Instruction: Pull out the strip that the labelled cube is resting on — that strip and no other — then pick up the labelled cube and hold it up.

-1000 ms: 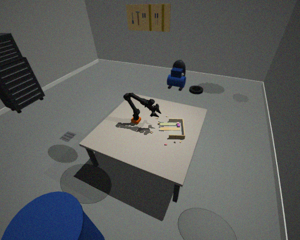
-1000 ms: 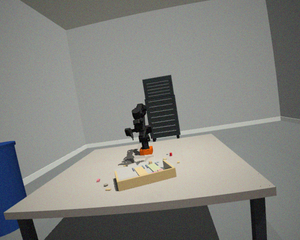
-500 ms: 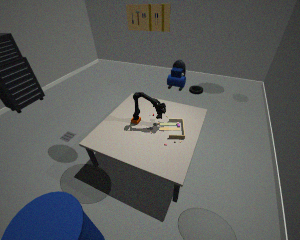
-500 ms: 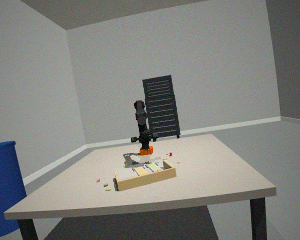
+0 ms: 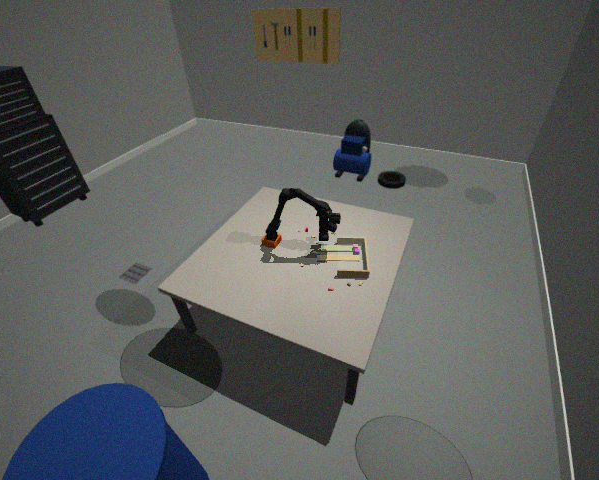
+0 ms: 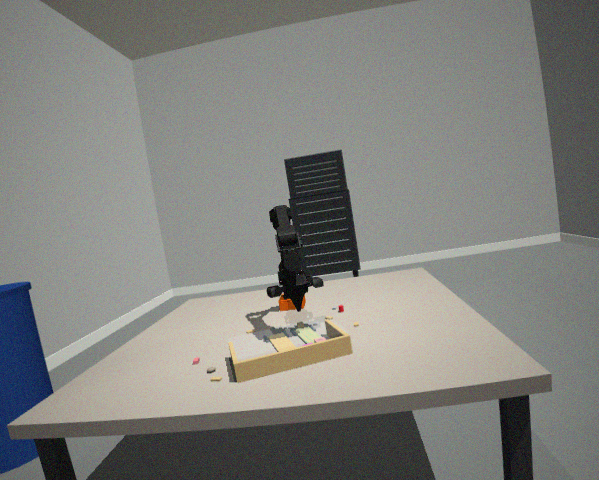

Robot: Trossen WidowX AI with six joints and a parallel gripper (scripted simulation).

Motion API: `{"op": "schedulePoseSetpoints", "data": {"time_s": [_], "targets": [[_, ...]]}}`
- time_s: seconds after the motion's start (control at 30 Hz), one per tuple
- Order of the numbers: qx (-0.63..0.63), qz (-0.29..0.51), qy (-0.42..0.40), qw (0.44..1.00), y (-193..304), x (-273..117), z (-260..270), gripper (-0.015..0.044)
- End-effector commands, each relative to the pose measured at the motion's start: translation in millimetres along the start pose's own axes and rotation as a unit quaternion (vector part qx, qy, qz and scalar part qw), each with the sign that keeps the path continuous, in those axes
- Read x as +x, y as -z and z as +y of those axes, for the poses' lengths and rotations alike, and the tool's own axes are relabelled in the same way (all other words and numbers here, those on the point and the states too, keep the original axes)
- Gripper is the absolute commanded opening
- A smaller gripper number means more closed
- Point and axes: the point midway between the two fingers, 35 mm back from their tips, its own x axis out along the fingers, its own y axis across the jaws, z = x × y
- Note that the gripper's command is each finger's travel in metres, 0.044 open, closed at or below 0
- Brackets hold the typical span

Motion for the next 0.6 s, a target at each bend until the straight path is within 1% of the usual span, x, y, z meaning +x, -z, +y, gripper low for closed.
{"op": "schedulePoseSetpoints", "data": {"time_s": [0.0, 0.57], "targets": [[-0.003, 0.001, 0.002, 1.0, -3, 4, -1, 0.0], [-0.003, 0.001, 0.002, 1.0, -4, 33, 1, 0.0]]}}
